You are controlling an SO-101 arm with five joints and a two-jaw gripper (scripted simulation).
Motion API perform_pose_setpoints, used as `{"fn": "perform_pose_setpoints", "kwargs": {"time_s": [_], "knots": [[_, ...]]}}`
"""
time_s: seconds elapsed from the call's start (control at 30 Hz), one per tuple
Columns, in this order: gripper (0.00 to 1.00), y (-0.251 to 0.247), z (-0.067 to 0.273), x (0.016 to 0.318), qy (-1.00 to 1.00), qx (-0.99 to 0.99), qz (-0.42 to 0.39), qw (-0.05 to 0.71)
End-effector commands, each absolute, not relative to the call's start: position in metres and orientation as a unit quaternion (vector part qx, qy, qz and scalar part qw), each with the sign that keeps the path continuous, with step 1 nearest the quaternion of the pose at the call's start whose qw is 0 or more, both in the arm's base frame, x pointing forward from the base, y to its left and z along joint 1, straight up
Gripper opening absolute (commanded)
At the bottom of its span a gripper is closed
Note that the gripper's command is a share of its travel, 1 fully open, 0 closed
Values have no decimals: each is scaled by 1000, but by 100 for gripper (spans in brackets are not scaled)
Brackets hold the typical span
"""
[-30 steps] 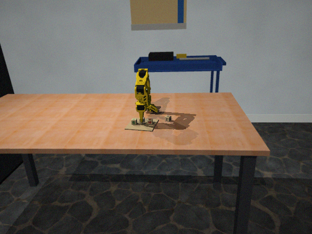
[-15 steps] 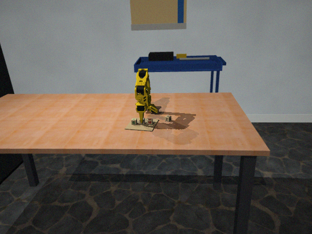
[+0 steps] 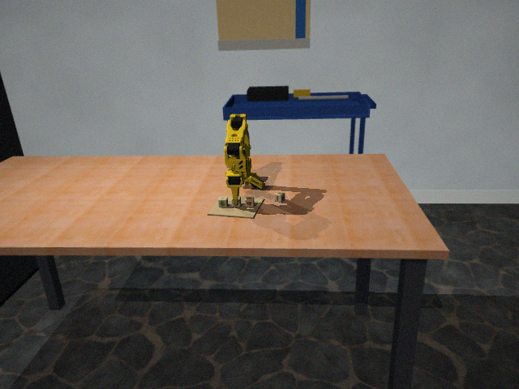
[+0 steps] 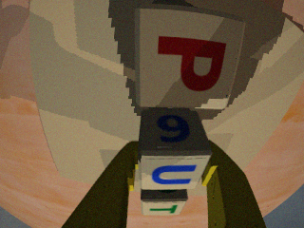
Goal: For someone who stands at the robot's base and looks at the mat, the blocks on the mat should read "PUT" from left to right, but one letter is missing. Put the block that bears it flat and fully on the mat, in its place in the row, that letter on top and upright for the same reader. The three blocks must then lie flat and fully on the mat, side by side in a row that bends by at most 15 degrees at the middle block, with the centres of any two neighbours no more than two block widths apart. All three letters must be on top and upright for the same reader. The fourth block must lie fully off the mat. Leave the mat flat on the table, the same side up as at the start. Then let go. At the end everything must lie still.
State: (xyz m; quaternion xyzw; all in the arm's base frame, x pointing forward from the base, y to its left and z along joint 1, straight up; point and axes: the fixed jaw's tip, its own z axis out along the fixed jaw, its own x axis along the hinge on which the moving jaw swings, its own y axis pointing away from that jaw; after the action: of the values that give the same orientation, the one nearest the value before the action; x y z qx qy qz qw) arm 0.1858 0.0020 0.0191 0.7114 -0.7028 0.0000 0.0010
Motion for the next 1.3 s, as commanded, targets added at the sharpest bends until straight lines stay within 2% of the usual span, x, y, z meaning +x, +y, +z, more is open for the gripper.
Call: {"fn": "perform_pose_setpoints", "kwargs": {"time_s": [0.0,0.13,0.5,1.07,1.27], "knots": [[10,3,26,192,-703,711,16,-17],[14,3,26,192,-703,711,16,-17],[16,3,26,192,-703,711,16,-17],[31,3,26,192,-703,711,16,-17],[33,3,26,192,-703,711,16,-17]]}}
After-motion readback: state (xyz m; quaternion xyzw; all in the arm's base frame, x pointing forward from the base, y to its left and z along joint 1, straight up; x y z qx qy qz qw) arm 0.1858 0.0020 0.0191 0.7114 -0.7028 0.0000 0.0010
